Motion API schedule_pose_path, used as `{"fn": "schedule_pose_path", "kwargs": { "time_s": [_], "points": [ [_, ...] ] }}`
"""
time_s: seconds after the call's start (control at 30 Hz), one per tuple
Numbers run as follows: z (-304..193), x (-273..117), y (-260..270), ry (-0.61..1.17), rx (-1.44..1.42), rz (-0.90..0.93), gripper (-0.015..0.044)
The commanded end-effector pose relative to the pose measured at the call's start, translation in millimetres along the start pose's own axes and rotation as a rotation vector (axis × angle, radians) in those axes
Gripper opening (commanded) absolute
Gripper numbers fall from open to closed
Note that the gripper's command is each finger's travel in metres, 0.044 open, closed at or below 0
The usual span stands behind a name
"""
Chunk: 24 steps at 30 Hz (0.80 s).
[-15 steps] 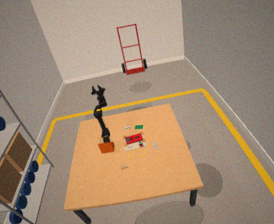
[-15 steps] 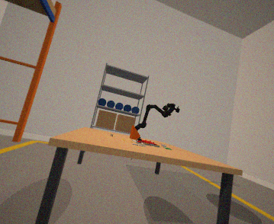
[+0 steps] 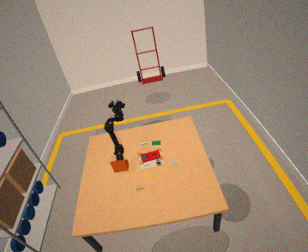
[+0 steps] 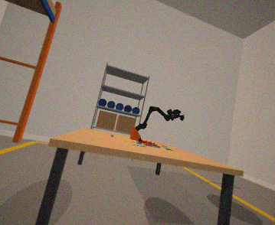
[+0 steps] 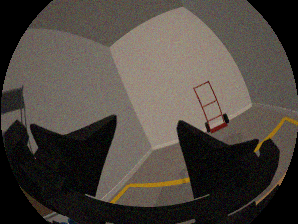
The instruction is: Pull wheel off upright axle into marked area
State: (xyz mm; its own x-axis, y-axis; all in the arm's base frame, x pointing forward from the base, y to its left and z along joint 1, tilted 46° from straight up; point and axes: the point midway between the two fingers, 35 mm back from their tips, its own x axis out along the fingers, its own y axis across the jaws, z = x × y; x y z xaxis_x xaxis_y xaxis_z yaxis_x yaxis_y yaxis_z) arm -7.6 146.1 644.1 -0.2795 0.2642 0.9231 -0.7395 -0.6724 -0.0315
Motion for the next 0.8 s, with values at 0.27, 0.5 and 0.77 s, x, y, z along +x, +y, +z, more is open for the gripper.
{"fn": "schedule_pose_path", "kwargs": {
  "time_s": [0.27, 0.5, 0.77],
  "points": [
    [-32, -37, -135, 0.201, -0.086, -0.386, 0.03],
    [-32, -87, -215, 0.287, -0.109, -0.648, 0.03],
    [-15, -172, -299, 0.358, -0.077, -0.989, 0.03]
  ]
}}
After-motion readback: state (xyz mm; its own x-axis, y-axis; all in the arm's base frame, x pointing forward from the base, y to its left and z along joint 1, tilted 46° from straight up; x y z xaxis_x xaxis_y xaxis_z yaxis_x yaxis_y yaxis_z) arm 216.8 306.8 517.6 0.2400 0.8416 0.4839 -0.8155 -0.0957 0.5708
